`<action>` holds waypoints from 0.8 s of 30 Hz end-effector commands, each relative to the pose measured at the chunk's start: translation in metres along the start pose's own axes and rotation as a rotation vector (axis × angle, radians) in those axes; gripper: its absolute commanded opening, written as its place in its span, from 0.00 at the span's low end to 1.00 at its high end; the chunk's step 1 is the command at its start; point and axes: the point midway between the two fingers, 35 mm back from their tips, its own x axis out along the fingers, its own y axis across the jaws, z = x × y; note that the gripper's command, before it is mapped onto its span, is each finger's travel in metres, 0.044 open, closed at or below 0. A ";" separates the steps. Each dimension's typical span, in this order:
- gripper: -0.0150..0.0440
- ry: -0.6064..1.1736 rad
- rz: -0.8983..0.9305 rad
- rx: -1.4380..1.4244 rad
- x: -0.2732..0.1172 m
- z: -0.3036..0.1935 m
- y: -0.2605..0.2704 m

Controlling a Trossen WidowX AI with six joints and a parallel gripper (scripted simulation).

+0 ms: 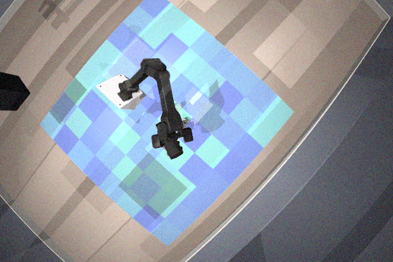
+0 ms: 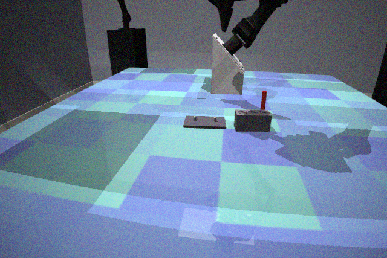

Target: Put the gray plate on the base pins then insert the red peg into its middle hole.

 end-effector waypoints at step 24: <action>1.00 0.290 -0.183 0.811 0.155 -0.105 0.020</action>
